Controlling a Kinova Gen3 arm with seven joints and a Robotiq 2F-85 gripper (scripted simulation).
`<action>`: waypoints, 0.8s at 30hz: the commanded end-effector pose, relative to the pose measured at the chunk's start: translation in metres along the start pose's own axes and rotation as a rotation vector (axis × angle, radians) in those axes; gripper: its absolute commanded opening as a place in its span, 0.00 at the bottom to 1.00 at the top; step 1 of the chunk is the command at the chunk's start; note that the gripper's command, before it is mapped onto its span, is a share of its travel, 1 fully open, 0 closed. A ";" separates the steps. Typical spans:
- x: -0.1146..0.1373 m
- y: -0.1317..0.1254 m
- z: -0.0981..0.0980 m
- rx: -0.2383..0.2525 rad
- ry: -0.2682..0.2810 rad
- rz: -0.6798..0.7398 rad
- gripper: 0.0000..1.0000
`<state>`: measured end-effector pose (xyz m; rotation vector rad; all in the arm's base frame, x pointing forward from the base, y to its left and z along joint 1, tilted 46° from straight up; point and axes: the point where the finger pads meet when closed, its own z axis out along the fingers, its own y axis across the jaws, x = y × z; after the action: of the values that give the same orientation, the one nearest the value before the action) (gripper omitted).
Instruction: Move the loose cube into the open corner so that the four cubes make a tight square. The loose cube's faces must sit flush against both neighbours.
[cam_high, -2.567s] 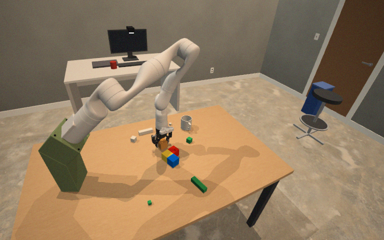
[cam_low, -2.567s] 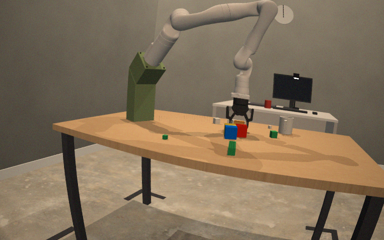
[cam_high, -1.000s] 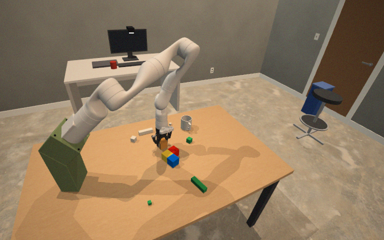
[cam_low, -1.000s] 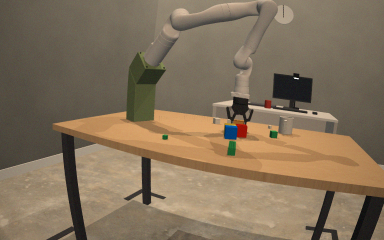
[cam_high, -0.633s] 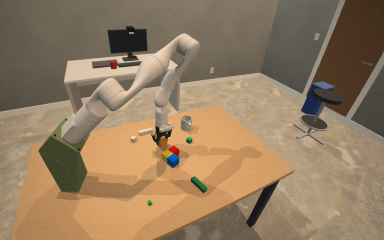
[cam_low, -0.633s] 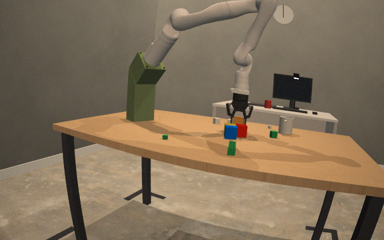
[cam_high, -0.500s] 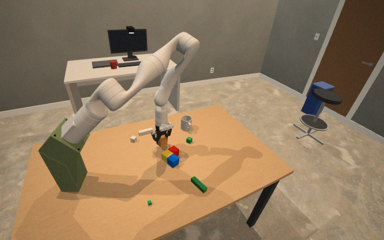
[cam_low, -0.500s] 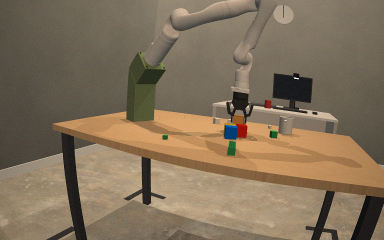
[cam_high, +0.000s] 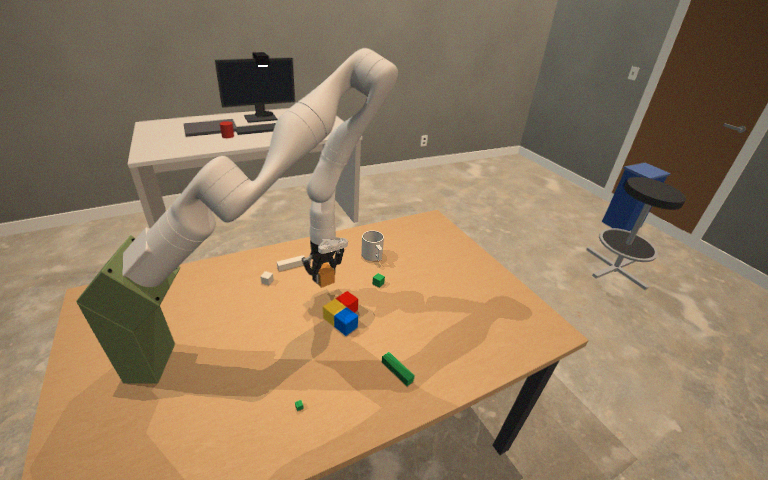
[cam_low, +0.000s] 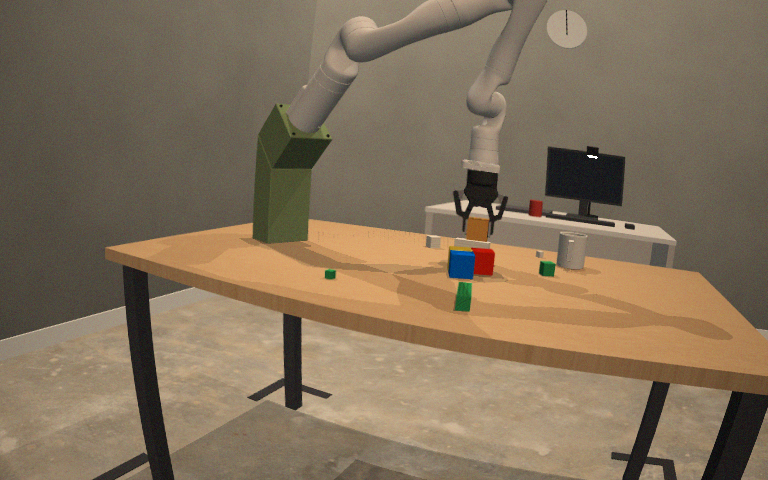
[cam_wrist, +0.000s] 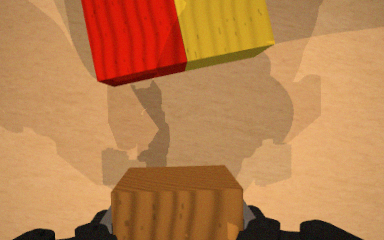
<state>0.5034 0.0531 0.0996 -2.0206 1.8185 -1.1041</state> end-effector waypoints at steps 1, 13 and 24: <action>-0.006 -0.004 -0.008 0.009 -0.011 -0.004 0.10; -0.006 -0.004 -0.021 0.009 -0.011 -0.004 0.10; -0.006 -0.004 -0.022 0.009 -0.011 -0.004 0.10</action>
<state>0.4922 0.0649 0.1144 -2.0222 1.8048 -1.0993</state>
